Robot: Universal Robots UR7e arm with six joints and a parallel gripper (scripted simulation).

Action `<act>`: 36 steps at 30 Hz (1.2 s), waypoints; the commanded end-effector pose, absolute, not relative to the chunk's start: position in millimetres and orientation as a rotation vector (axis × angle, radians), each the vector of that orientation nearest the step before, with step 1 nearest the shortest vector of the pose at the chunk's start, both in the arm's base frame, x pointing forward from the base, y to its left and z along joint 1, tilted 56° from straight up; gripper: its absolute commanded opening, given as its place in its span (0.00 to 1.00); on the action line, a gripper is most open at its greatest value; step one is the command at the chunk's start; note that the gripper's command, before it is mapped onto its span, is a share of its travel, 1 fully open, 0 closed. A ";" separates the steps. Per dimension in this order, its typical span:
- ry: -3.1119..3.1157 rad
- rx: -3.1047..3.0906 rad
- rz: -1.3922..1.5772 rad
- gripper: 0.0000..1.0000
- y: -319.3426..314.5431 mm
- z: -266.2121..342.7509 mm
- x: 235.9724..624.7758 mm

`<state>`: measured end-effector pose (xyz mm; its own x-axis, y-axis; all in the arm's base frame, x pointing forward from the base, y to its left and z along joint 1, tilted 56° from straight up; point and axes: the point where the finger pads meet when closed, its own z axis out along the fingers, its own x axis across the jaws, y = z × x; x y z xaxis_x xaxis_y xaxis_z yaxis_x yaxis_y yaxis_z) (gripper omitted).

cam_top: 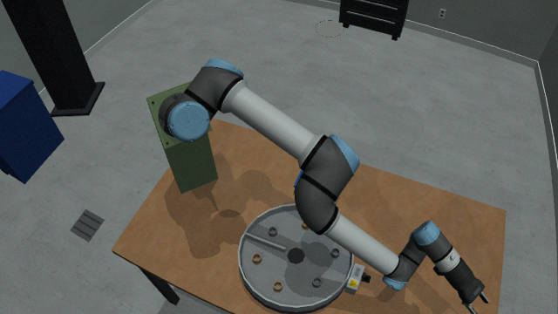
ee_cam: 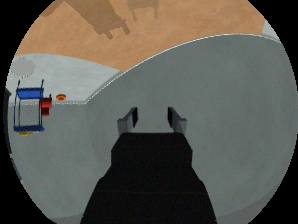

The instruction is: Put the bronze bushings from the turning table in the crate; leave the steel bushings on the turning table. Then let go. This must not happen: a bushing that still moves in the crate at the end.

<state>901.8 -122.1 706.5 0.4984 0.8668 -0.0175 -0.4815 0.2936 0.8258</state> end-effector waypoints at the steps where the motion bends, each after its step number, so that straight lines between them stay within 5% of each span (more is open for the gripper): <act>1: 0.521 0.867 0.955 1.00 -121.0 708.1 901.0; 17: 0.521 0.867 0.955 1.00 -121.0 708.1 901.0; 22: 0.521 0.867 0.955 1.00 -105.7 668.5 859.7; 36: 0.495 0.866 0.944 1.00 -99.1 653.3 846.1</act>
<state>860.1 -106.4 667.3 0.5144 0.8575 -0.0067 -0.4890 0.2998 0.8191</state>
